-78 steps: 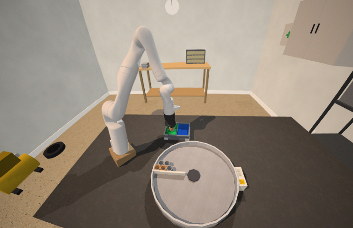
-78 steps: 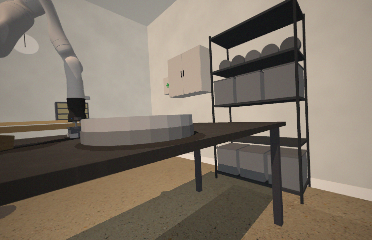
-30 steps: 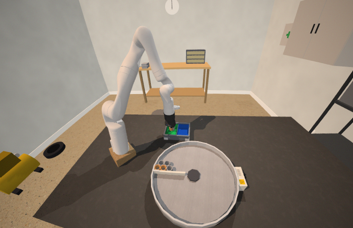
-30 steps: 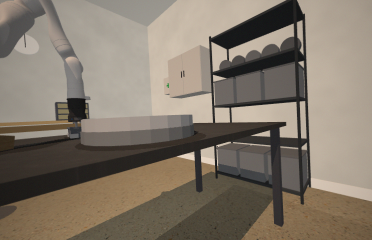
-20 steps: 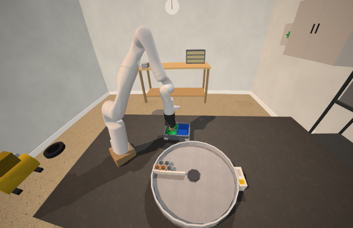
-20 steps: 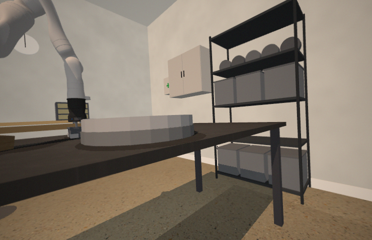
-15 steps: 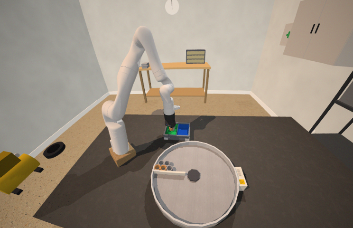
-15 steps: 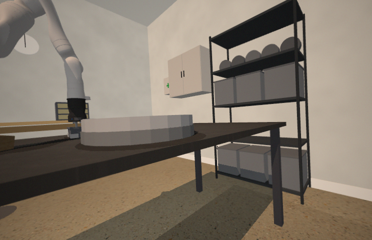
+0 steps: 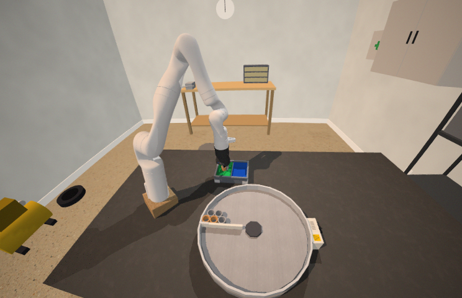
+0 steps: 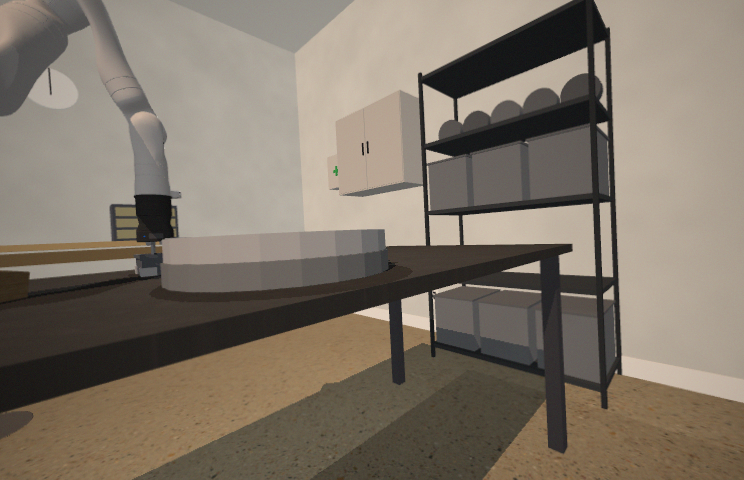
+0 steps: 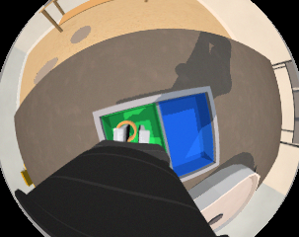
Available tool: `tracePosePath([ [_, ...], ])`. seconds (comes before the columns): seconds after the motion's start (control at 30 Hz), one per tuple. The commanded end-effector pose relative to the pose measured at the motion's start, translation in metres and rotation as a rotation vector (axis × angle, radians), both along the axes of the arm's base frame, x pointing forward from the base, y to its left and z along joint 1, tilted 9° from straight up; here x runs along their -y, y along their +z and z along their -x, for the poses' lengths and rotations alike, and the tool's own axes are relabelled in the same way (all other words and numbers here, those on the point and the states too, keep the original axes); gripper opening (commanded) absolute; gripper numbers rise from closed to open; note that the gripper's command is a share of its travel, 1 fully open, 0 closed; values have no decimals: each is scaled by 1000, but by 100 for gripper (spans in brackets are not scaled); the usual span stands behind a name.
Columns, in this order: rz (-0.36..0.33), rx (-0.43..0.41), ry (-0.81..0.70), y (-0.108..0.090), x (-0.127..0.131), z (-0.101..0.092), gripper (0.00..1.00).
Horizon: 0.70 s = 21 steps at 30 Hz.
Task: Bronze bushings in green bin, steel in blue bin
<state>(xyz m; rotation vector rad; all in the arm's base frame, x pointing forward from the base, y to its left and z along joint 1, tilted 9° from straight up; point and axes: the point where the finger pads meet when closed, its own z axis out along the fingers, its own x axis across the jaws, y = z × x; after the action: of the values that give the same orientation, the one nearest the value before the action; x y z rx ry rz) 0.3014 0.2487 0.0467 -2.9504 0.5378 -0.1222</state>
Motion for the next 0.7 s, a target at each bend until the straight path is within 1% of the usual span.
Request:
tracePosePath([
  [0.0,-3,2,3,1,-2,0,42],
  [0.67,-3,2,3,7,0,1,42],
])
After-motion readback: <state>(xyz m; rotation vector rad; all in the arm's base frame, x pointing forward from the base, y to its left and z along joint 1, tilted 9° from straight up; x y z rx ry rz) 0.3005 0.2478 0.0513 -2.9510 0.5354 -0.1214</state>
